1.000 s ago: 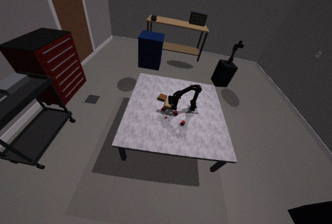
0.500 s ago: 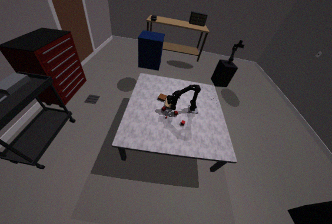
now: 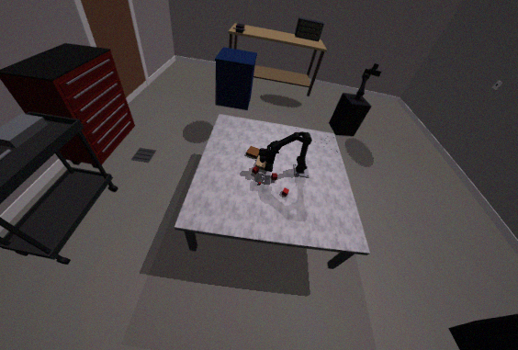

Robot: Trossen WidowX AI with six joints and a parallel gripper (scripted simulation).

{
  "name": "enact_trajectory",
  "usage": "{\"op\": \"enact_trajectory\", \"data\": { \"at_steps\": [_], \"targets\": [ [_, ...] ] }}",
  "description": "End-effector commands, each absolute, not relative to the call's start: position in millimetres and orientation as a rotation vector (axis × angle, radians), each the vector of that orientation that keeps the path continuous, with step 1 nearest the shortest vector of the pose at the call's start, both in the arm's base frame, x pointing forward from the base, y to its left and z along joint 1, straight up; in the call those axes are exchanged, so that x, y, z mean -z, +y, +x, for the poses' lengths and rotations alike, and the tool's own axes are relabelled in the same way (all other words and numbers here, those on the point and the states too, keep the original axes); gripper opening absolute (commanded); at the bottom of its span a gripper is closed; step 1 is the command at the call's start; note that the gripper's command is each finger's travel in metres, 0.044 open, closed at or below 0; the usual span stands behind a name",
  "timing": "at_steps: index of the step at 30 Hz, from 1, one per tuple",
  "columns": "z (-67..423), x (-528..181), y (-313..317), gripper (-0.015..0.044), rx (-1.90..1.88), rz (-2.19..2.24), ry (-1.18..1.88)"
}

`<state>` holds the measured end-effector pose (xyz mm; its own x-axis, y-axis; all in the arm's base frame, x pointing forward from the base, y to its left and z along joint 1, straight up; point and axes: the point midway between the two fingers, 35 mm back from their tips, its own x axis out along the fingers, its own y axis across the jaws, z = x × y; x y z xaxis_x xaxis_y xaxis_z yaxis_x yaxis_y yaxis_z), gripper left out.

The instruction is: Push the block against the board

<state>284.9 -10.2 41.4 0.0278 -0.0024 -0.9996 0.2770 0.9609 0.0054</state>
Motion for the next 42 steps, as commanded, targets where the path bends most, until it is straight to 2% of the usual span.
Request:
{"op": "enact_trajectory", "data": {
  "at_steps": [1, 25, 42],
  "targets": [
    [290.4, -41.1, -11.3, 0.0000, 0.213, 0.218, 1.532],
    [311.2, -42.7, -18.0, 0.0000, 0.213, 0.218, 1.530],
    [289.2, -41.2, -11.0, 0.0000, 0.213, 0.218, 1.532]
  ]
}}
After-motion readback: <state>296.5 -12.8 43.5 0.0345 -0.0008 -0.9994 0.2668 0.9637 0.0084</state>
